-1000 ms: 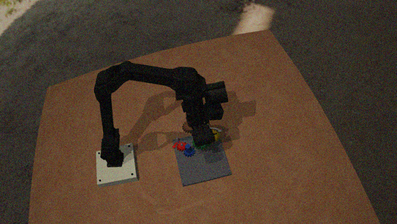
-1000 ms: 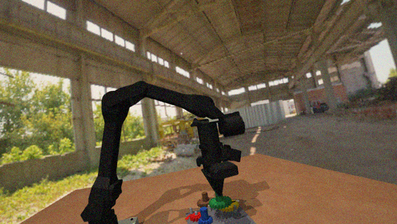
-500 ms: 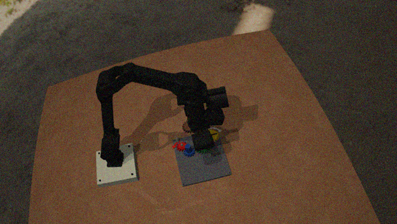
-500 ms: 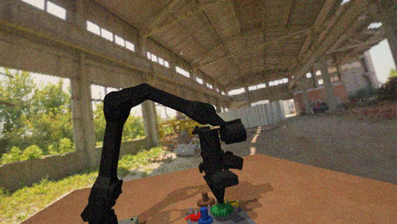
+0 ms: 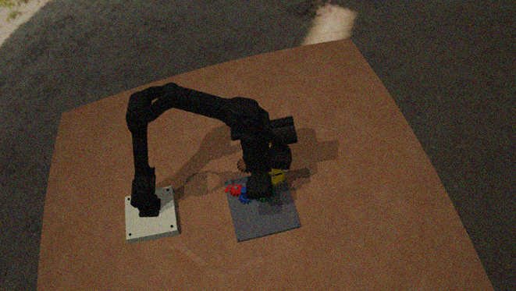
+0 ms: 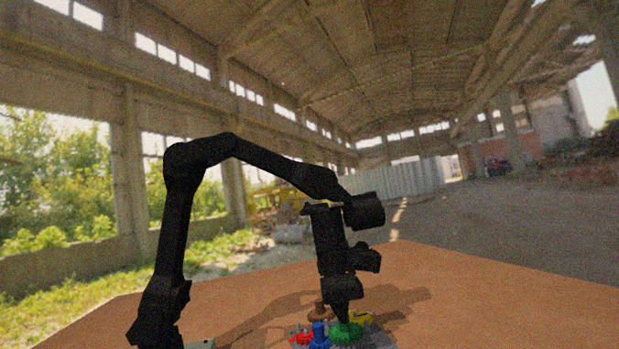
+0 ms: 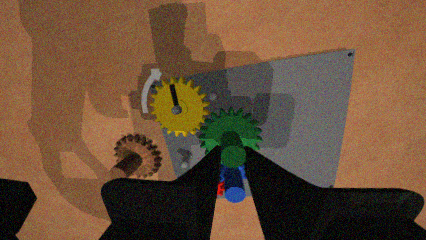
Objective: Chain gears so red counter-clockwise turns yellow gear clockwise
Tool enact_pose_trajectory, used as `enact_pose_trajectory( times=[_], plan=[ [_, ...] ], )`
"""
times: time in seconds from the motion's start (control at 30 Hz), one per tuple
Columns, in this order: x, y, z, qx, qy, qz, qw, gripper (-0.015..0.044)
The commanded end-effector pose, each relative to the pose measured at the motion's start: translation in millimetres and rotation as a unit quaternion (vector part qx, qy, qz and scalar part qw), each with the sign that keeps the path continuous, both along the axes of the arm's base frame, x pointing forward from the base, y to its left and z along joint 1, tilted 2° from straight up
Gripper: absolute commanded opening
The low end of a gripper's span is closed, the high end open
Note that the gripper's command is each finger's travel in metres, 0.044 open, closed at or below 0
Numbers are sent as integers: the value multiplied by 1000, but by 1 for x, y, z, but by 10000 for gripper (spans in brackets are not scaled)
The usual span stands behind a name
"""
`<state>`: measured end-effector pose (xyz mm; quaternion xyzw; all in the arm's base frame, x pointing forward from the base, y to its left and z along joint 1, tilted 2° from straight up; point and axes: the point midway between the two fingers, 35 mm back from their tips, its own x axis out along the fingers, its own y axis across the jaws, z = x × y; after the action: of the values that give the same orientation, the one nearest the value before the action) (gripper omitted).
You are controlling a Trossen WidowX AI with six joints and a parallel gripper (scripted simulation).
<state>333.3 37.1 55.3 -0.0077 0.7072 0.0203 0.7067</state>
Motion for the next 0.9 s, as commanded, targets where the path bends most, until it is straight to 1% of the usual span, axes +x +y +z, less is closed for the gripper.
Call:
enact_pose_trajectory(
  times=[0.0, 0.37, 0.53, 0.67, 0.87],
  plan=[
    [1, 0, -1, -2, -1, 11, 1000, 0],
    [0, 0, -2, -2, -2, 111, 994, 0],
    [0, -1, -3, -2, -3, 140, 990, 0],
    [1, -1, -3, -2, -3, 141, 990, 0],
    [1, 0, -3, -2, -2, 112, 994, 0]
  ],
)
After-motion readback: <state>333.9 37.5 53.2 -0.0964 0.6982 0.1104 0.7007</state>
